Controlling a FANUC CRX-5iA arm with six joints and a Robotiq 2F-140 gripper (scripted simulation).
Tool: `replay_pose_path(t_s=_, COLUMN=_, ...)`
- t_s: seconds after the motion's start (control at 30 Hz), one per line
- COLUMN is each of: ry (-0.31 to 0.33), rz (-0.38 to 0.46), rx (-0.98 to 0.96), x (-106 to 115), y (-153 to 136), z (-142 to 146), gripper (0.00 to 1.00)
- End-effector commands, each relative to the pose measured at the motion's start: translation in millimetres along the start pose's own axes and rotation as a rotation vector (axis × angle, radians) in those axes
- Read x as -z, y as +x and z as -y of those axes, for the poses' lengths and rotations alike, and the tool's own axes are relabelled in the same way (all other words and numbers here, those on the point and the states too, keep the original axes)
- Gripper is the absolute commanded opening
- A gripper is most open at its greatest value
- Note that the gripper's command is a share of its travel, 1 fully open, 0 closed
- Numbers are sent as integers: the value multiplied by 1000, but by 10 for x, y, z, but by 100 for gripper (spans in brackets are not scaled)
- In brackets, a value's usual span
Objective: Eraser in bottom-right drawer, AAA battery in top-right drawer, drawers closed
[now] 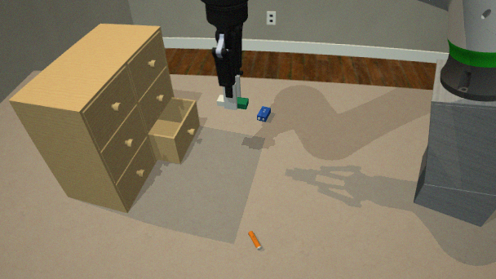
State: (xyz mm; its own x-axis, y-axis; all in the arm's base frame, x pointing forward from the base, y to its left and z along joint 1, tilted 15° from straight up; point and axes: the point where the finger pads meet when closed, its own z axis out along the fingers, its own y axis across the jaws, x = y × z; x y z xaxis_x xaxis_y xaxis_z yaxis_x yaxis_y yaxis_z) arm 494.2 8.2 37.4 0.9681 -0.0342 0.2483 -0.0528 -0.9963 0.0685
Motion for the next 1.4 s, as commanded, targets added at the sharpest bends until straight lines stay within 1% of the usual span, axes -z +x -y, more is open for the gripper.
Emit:
replay_pose_path(t_s=0.0, ry=0, rz=0, rx=0, x=26, y=2, z=0, gripper=11)
replay_pose_path(t_s=0.13, ry=5, rz=-1, rx=2, x=20, y=-2, z=14, gripper=11)
replay_pose_path(t_s=0.2, ry=34, rz=-8, rx=13, x=-12, y=-22, z=96, gripper=11)
replay_pose_path(t_s=0.27, ry=99, rz=-29, rx=37, x=-75, y=-61, z=281, gripper=11)
replay_pose_path(t_s=0.33, ry=195, rz=-74, rx=69, x=-144, y=-99, z=556, gripper=11)
replay_pose_path(t_s=0.37, ry=248, rz=-110, rx=85, x=-170, y=-107, z=711, gripper=11)
replay_pose_path(t_s=0.4, ry=248, rz=-110, rx=85, x=-170, y=-107, z=711, gripper=11)
replay_pose_path(t_s=0.43, ry=301, rz=-156, rx=99, x=-184, y=-104, z=863, gripper=11)
replay_pose_path(t_s=0.47, ry=301, rz=-156, rx=99, x=-184, y=-104, z=863, gripper=11)
replay_pose_path(t_s=0.5, ry=348, rz=-213, rx=109, x=-185, y=-86, z=999, gripper=11)
replay_pose_path(t_s=0.6, ry=348, rz=-213, rx=109, x=-185, y=-86, z=999, gripper=11)
replay_pose_path(t_s=0.63, ry=386, rz=-278, rx=114, x=-175, y=-55, z=1106, gripper=11)
replay_pose_path(t_s=0.67, ry=410, rz=-349, rx=115, x=-155, y=-14, z=1174, gripper=11)
replay_pose_path(t_s=0.7, ry=419, rz=-423, rx=110, x=-131, y=32, z=1195, gripper=11)
replay_pose_path(t_s=0.77, ry=376, rz=-511, rx=90, x=-84, y=107, z=1092, gripper=11)
replay_pose_path(t_s=0.83, ry=316, rz=-575, rx=70, x=-59, y=117, z=839, gripper=11)
replay_pose_path(t_s=0.9, ry=254, rz=-616, rx=56, x=-56, y=50, z=530, gripper=11)
replay_pose_path(t_s=0.97, ry=242, rz=-662, rx=50, x=-56, y=50, z=530, gripper=11)
replay_pose_path(t_s=1.0, ry=215, rz=-669, rx=46, x=-59, y=-2, z=385, gripper=11)
replay_pose_path(t_s=1.03, ry=204, rz=-689, rx=43, x=-59, y=-2, z=385, gripper=11)
replay_pose_path(t_s=1.1, ry=156, rz=-701, rx=36, x=-67, y=-108, z=154, gripper=11)
replay_pose_path(t_s=1.17, ry=156, rz=-701, rx=36, x=-67, y=-108, z=154, gripper=11)
replay_pose_path(t_s=1.2, ry=109, rz=-734, rx=28, x=-70, y=-150, z=76, gripper=11)
replay_pose_path(t_s=1.27, ry=80, rz=-743, rx=21, x=-73, y=-196, z=-5, gripper=11)
replay_pose_path(t_s=1.37, ry=43, rz=-764, rx=12, x=-74, y=-205, z=-18, gripper=11)
